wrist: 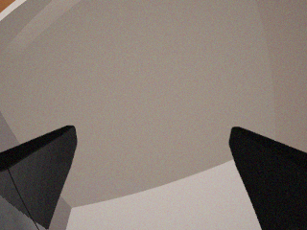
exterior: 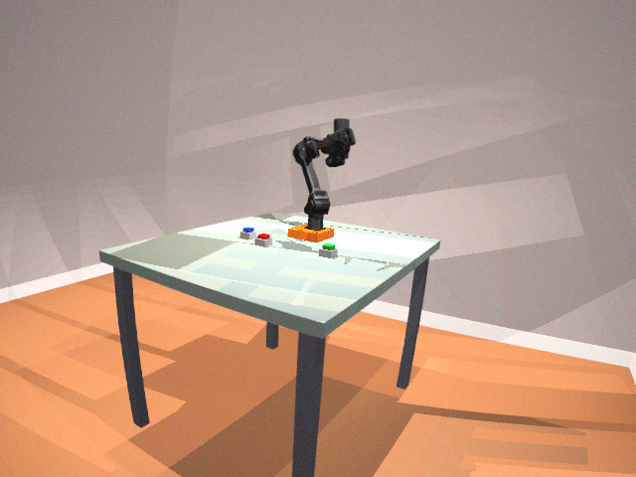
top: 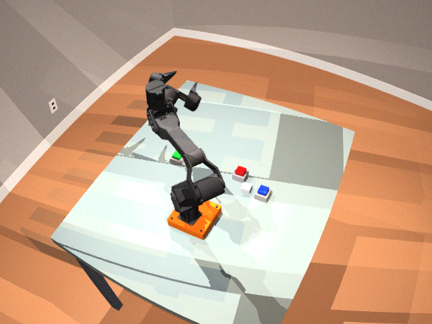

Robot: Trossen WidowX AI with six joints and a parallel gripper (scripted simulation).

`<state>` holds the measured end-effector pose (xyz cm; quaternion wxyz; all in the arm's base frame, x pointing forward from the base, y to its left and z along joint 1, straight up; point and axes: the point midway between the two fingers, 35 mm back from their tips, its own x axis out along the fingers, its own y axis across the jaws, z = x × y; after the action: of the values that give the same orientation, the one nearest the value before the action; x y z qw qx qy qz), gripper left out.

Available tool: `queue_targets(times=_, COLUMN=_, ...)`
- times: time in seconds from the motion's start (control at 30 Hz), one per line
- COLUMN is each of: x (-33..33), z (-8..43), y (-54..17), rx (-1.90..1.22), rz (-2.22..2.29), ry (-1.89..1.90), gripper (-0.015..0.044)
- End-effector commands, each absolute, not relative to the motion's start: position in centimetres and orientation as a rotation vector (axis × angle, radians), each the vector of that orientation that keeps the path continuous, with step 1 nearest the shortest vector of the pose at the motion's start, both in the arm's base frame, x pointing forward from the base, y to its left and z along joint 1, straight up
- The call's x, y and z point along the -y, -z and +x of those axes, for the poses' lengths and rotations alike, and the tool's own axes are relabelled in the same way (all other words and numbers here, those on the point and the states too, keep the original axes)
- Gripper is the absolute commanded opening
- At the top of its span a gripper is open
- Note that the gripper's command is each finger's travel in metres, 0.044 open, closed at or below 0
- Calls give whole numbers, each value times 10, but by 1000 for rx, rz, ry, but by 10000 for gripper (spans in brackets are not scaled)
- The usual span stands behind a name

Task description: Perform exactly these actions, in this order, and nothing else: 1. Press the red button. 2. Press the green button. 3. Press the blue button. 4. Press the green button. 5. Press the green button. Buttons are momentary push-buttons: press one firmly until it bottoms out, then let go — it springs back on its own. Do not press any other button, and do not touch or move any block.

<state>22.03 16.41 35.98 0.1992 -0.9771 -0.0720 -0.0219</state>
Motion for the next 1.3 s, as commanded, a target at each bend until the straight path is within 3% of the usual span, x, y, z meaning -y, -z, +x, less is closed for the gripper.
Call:
queue_targets(times=0.0, x=-164, z=222, y=-359, rx=199, rz=-2726, ry=54, gripper=400)
queue_targets(times=0.23, x=-151, z=283, y=-308, rx=-10, rz=-2402, ry=-266, gripper=400)
queue_targets(times=0.5, x=-88, z=325, y=-228, rx=-533, rz=-1745, ry=-527, gripper=400)
queue_targets(times=0.8, x=-18, z=315, y=-168, rx=-1070, rz=-1001, ry=-449, gripper=400)
queue_targets(times=1.07, x=35, z=275, y=-134, rx=-1518, rz=-154, ry=-116, gripper=400)
queue_targets(times=1.27, x=37, z=271, y=-133, rx=-1544, rz=-94, ry=-86, gripper=400)
